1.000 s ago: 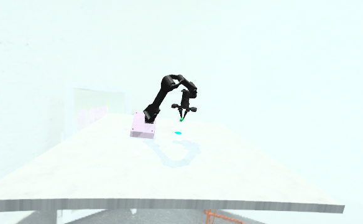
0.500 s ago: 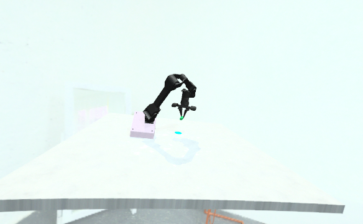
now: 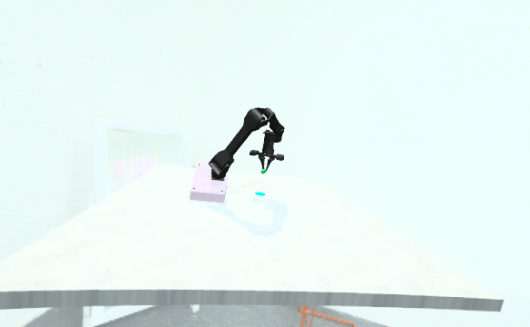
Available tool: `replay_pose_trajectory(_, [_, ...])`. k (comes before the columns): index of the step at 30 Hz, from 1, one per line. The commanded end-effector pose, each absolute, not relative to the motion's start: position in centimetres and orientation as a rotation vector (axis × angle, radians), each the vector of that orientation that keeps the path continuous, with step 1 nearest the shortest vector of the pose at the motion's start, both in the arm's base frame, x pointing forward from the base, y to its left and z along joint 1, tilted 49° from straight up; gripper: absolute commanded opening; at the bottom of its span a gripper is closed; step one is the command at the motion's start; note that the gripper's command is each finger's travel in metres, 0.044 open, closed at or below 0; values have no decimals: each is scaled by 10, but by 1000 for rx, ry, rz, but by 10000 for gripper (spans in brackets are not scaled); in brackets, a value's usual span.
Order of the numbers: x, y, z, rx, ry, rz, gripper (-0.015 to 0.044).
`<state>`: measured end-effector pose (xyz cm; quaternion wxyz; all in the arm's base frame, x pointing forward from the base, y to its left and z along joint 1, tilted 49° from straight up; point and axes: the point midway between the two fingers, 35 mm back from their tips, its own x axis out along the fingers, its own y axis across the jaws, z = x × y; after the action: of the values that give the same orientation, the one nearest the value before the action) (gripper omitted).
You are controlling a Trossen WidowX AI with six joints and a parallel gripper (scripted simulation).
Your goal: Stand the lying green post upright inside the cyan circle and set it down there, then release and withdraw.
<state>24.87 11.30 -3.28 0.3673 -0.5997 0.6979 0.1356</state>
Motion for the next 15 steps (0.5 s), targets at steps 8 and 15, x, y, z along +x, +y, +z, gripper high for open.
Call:
replay_pose_trajectory(8, [245, 132, -59, -1535, 1788, 332, 23])
replay_pose_trajectory(15, [244, 130, -62, -1502, 1793, 358, 23])
